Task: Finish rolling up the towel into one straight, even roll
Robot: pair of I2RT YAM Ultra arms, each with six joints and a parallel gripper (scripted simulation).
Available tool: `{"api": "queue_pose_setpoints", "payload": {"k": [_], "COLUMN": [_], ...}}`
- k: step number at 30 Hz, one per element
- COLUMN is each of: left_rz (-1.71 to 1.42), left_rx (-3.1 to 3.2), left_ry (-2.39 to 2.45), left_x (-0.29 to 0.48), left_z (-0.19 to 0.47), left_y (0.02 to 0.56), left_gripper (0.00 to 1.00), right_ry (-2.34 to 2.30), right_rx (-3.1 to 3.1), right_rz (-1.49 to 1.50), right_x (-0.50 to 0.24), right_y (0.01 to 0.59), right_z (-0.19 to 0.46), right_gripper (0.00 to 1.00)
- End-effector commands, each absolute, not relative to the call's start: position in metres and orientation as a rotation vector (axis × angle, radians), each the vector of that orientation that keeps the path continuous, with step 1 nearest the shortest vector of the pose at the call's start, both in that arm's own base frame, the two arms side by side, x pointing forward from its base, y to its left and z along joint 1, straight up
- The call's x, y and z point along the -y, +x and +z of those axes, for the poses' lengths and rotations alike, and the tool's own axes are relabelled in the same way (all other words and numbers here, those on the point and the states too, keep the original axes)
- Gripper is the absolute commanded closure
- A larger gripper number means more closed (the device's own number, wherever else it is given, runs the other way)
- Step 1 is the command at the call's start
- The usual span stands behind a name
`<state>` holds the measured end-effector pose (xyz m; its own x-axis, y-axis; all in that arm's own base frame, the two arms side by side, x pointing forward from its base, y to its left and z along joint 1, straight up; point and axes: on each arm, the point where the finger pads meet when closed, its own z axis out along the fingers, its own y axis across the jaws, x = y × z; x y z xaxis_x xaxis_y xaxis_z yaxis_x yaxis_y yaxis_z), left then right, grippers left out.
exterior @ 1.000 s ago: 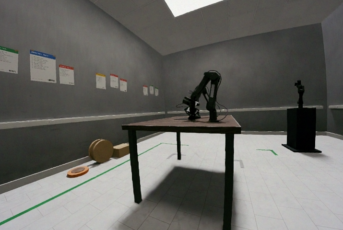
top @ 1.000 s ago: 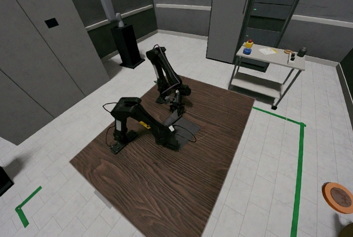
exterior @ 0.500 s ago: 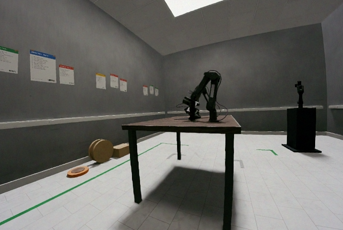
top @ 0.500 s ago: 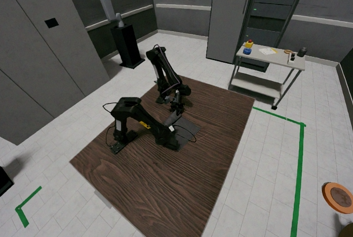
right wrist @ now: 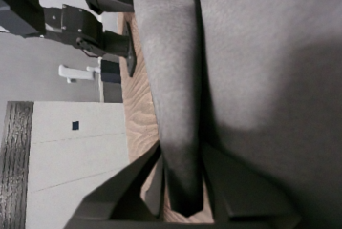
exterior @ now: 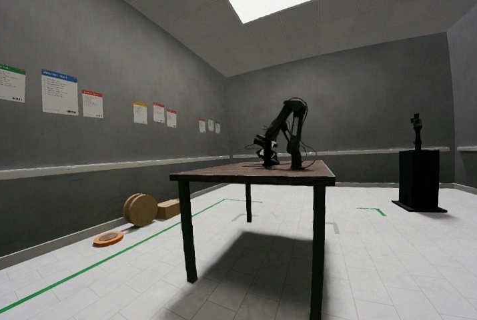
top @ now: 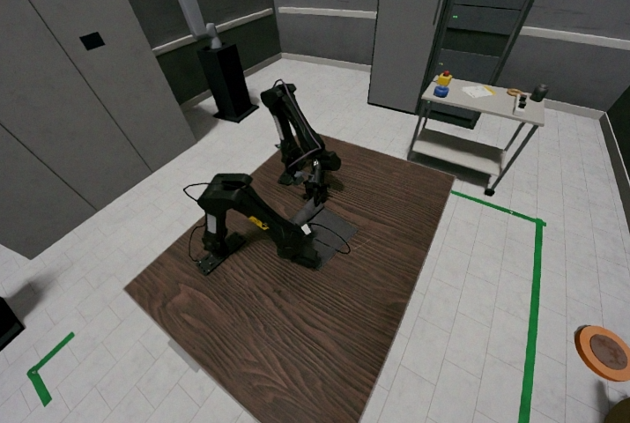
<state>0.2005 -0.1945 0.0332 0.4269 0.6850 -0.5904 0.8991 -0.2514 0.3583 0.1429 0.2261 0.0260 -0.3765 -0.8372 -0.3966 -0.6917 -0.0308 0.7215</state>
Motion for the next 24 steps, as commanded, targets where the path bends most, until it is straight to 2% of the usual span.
{"api": "queue_pose_setpoints", "payload": {"k": [1,13,24], "left_rz": [-0.443,-0.443,-0.513], "left_rx": [-1.337,-1.337,-1.398], "left_ry": [2.018,2.018,2.041], "left_x": [0.194,0.194,0.194], "left_z": [0.029,0.029,0.03], "left_y": [0.196,0.196,0.196], "left_gripper": [0.75,0.75,0.75], "right_ry": [1.677,1.677,1.677], "right_rx": [2.081,2.081,2.081], "right_rz": [-1.402,-1.402,-1.402], "right_x": [-0.23,-0.23,-0.21], "right_y": [0.153,0.153,0.174], "right_z": [0.032,0.042,0.062], "right_gripper": [0.62,0.15,0.15]}}
